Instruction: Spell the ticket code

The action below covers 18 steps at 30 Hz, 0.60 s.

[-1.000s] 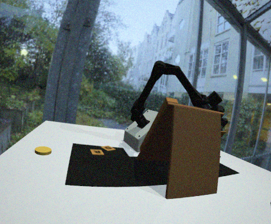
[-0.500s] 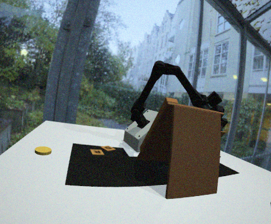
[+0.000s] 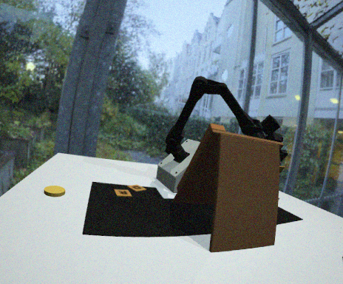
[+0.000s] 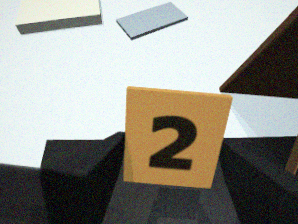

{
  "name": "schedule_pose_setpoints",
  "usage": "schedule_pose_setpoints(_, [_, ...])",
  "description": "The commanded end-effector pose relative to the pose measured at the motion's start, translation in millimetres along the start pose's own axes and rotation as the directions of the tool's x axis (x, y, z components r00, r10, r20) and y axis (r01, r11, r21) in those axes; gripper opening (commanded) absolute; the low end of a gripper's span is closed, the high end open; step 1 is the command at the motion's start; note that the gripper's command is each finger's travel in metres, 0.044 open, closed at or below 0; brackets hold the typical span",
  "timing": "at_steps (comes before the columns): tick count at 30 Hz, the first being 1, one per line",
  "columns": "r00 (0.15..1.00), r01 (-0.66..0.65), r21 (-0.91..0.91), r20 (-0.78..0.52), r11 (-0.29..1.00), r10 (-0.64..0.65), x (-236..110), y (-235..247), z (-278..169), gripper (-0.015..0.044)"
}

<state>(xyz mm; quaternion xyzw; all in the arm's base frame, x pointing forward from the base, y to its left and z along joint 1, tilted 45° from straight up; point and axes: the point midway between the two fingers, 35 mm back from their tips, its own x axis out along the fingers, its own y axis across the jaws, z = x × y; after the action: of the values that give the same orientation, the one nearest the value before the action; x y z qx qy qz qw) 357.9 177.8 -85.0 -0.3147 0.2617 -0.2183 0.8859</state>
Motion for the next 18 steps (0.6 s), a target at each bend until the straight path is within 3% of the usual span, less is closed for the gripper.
schedule_pose_setpoints(1, [1.000, -0.002, -0.010, -0.004, 1.000, 0.002, 0.3, -2.4, -3.6, 0.0000])
schedule_pose_setpoints(18, [1.000, -0.002, -0.010, -0.004, 1.000, 0.002, 0.5, -10.2, -5.3, 0.0000])
